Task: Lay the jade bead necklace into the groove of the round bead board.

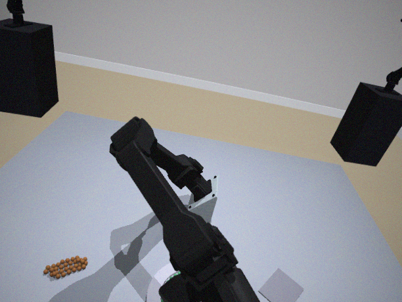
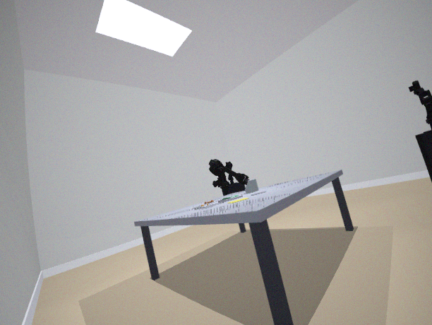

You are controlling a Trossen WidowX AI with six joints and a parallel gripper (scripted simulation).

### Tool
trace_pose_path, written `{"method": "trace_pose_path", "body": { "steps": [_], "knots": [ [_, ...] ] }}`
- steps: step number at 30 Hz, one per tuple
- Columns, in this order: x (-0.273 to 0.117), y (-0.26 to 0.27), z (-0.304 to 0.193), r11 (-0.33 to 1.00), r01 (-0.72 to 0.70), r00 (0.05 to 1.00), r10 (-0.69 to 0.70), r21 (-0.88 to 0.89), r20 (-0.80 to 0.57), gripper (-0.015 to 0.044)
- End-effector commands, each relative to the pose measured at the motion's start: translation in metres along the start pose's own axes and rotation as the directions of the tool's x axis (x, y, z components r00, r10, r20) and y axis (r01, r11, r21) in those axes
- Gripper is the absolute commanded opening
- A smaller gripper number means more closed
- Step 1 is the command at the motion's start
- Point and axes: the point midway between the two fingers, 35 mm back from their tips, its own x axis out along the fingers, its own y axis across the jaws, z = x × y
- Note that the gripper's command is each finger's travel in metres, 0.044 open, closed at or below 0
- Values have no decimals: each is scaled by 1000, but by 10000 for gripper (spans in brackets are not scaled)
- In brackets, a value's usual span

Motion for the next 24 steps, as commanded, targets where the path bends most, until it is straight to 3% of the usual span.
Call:
{"method": "trace_pose_path", "body": {
  "steps": [1, 24],
  "knots": [
    [-12, 18, -19, 841, -12, 1000, 15, 541, -1, 120],
    [-3, 20, -18, 839, -15, 1000, 20, 544, -3, 120]
  ]
}}
